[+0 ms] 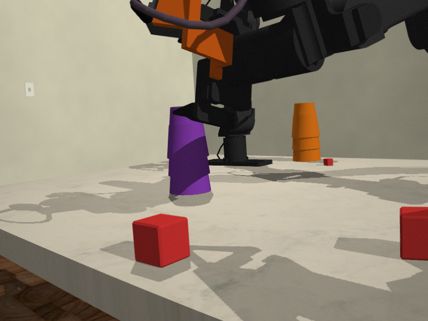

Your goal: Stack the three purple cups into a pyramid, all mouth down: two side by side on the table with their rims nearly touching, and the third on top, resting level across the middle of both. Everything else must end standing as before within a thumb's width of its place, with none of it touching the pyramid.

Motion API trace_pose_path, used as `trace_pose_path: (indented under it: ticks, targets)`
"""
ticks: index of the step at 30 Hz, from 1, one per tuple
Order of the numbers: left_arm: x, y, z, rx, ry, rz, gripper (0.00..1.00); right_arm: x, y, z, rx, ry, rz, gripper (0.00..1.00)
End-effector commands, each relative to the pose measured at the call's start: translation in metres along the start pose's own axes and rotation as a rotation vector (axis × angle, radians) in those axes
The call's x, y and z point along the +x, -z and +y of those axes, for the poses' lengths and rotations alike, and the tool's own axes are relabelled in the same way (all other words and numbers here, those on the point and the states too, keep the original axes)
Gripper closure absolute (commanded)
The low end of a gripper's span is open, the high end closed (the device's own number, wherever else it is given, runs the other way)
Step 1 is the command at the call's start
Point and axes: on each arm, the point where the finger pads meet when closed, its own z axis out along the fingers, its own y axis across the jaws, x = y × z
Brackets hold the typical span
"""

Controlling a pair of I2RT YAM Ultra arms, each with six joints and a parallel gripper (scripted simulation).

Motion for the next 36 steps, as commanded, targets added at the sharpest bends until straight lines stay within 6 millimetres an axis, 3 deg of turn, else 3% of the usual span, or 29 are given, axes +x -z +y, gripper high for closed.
trace_pose_path:
  ticks: [1, 18, 22, 26, 36]
  targets:
    - [-0.001, 0.001, -0.009, 0.004, -0.019, -0.002, 0.00, 0.001, 0.003, -0.001, 0.010, -0.006, -0.002, 0.00]
    - [-0.001, 0.001, -0.009, 0.004, -0.019, -0.002, 0.00, 0.001, 0.003, -0.001, 0.010, -0.006, -0.002, 0.00]
    - [-0.003, 0.000, -0.012, -0.004, -0.068, -0.021, 0.00, 0.001, 0.000, -0.005, 0.025, -0.135, -0.035, 0.00]
    - [0.003, -0.002, -0.019, -0.016, -0.101, -0.034, 0.00, 0.015, -0.009, -0.003, 0.017, -0.360, -0.061, 0.00]
    - [0.015, -0.002, -0.031, -0.042, -0.157, -0.068, 0.00, 0.042, -0.027, 0.002, -0.001, -0.728, -0.097, 0.00]
